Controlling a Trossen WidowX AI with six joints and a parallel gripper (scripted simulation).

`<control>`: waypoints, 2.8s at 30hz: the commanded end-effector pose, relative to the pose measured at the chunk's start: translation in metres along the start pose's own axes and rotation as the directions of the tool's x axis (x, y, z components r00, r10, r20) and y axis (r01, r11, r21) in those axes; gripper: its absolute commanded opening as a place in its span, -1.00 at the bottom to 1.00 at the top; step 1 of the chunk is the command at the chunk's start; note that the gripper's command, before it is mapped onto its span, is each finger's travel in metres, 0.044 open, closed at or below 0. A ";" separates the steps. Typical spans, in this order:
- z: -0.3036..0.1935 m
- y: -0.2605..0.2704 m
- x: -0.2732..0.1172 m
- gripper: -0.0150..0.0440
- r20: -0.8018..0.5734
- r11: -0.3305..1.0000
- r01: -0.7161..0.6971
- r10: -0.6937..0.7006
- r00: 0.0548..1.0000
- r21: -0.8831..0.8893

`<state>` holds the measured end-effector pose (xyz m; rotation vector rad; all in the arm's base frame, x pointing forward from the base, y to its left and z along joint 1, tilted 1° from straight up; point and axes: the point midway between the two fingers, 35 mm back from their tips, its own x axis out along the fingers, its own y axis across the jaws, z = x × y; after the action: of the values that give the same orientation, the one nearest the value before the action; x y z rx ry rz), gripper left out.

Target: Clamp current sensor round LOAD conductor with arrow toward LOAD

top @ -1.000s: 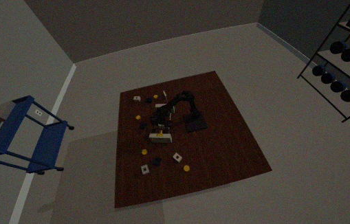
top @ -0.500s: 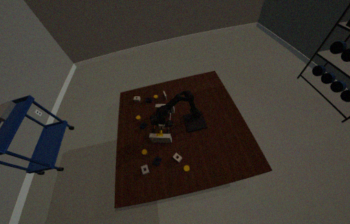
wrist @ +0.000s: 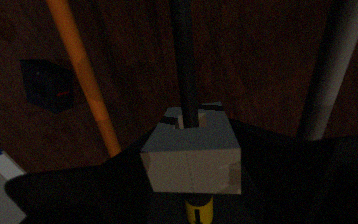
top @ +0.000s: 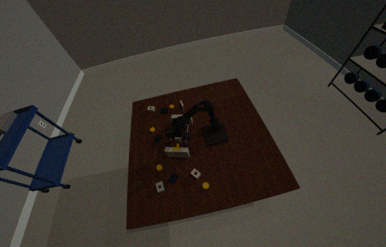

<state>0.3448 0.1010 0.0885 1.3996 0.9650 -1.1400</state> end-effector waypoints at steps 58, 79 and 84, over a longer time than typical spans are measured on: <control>0.002 -0.003 -0.102 1.00 -0.005 0.999 -0.044 0.044 0.999 0.005; 0.002 -0.003 -0.102 1.00 -0.005 0.999 -0.044 0.044 0.999 0.005; 0.002 -0.003 -0.102 1.00 -0.005 0.999 -0.044 0.044 0.999 0.005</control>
<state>0.3186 0.1023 0.1862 1.4198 0.9356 -1.1043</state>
